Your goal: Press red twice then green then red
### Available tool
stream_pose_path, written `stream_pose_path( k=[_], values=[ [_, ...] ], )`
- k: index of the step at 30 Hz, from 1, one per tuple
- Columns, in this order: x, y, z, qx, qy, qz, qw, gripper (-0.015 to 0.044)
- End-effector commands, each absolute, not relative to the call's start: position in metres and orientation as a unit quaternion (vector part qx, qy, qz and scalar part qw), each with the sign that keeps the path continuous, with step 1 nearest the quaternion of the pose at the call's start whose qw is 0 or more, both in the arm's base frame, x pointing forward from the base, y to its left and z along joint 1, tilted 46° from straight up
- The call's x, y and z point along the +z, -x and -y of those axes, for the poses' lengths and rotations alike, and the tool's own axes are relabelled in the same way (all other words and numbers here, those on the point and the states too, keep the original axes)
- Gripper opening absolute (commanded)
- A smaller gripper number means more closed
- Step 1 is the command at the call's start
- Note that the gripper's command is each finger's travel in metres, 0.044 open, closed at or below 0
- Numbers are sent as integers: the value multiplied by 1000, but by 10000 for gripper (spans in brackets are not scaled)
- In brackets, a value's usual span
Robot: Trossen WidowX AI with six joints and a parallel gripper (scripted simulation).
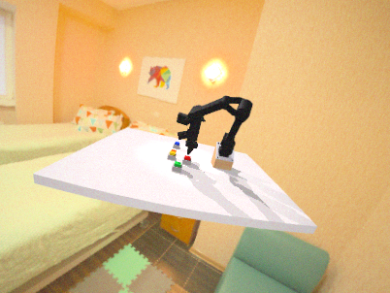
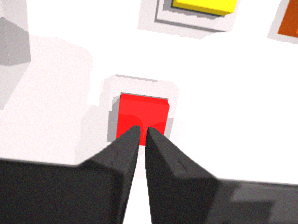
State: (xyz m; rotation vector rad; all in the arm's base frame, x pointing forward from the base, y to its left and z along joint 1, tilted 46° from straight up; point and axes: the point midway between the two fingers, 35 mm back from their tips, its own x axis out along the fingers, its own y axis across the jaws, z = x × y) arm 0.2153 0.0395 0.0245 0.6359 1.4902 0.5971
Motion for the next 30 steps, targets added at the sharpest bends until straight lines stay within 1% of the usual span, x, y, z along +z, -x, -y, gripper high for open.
stream_pose_path(
  k=[1,10,30],
  values=[
    [19,-214,-45,262,-285,-657,647,20],
    [10,-214,-54,263,-285,-657,647,20],
    [10,-214,-55,263,-285,-657,647,20]
  ],
)
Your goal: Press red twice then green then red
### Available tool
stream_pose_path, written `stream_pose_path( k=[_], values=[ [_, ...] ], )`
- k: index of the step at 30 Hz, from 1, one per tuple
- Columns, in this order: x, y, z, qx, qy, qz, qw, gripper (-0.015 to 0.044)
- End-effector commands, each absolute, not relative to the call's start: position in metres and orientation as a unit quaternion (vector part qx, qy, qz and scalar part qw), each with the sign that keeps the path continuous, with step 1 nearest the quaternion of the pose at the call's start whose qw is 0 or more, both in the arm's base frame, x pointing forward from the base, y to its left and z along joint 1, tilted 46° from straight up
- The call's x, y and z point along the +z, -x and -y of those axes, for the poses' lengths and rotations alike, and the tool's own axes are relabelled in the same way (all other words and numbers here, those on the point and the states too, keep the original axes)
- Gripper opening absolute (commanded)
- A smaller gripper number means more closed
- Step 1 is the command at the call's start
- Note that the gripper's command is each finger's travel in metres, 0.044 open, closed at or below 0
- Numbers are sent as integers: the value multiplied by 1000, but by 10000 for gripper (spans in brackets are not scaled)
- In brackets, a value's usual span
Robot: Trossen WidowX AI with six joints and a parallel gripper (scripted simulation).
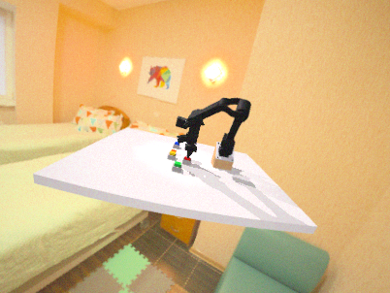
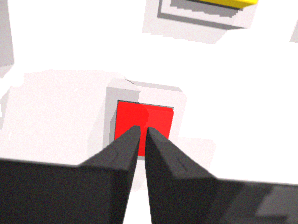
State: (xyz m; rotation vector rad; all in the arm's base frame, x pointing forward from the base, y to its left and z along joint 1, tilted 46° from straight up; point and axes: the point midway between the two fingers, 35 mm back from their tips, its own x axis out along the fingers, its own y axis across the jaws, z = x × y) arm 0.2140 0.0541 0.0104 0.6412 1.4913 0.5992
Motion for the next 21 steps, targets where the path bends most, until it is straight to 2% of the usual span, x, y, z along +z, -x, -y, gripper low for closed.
stream_pose_path(
  k=[1,8,11,15,18,21],
  values=[
    [12,-214,-52,263,-282,-656,648,20],
    [33,-214,-31,262,-285,-657,647,20],
    [54,-227,-37,260,-284,-657,648,99],
    [119,-249,-62,260,-283,-657,649,204],
    [167,-251,-83,262,-285,-656,648,283],
    [181,-250,-89,264,-286,-656,647,361]
  ],
)
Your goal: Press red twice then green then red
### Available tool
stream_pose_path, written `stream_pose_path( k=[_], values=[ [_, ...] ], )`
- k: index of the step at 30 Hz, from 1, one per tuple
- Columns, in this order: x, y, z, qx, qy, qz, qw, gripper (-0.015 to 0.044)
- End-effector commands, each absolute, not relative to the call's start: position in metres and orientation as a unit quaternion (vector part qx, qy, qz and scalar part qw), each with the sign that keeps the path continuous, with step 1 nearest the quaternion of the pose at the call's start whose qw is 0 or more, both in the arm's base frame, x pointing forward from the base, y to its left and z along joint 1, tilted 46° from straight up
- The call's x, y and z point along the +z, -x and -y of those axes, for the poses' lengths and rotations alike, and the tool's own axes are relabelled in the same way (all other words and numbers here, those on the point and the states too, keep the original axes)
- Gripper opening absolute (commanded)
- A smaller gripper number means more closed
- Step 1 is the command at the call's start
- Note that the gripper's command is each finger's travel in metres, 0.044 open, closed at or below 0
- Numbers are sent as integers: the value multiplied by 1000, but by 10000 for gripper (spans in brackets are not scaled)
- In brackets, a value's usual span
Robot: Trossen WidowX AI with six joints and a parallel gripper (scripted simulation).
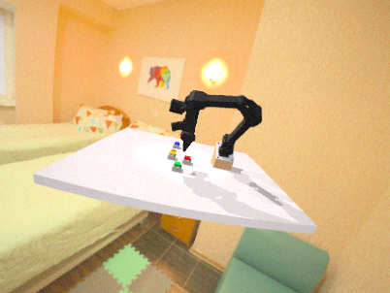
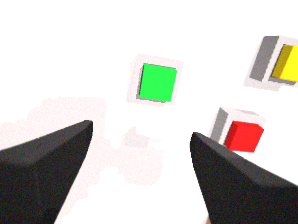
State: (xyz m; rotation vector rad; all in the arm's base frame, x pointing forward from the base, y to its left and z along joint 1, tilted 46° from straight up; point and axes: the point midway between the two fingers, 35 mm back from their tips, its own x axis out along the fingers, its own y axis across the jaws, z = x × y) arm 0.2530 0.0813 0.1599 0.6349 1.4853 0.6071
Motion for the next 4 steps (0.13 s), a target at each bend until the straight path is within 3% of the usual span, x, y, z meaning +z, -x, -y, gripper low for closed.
stream_pose_path(
  k=[1,4],
  values=[
    [181,-250,-89,264,-286,-656,647,387],
    [181,-250,-89,264,-286,-656,647,400]
  ],
)
